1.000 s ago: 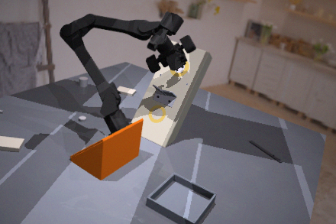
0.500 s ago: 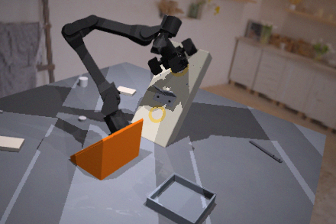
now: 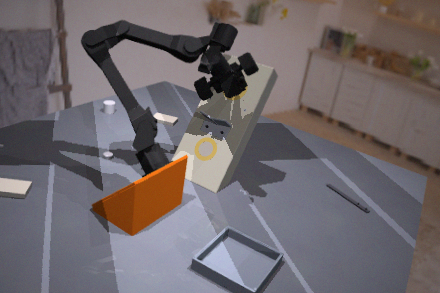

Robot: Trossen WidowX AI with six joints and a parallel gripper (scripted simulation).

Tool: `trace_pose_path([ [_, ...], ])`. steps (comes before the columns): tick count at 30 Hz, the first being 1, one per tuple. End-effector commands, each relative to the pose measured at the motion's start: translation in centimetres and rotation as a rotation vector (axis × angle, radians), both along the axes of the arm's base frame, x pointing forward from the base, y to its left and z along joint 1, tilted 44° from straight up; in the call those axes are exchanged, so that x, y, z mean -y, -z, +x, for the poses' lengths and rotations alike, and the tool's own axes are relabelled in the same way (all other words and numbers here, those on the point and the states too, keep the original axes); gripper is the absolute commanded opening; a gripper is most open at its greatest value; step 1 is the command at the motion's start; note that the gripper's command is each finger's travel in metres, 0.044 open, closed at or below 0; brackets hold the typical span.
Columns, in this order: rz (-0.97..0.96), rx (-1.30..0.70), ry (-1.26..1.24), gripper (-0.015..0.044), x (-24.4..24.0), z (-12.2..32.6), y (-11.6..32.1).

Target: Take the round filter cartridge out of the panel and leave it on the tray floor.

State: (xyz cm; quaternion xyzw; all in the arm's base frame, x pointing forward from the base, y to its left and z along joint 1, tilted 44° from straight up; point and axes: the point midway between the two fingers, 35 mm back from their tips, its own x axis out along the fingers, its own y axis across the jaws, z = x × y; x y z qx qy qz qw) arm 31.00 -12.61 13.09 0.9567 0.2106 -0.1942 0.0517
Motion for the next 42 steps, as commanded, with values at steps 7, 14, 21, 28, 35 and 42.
trace_pose_path([
  [7, 0.006, -0.008, 0.003, 0.0098, -0.06, -0.1, 0.29],
  [14, 0.006, -0.008, 0.003, 0.0098, -0.02, -0.03, 0.19],
  [21, 0.006, -0.008, 0.003, 0.0098, 0.02, 0.03, 0.1],
  [28, 0.006, -0.008, 0.003, 0.0098, 0.04, 0.06, 0.05],
  [35, 0.006, -0.007, 0.003, 0.0098, -0.08, 0.31, 0.16],
  [42, 0.006, -0.007, 0.003, 0.0098, -0.09, 0.28, 0.23],
])
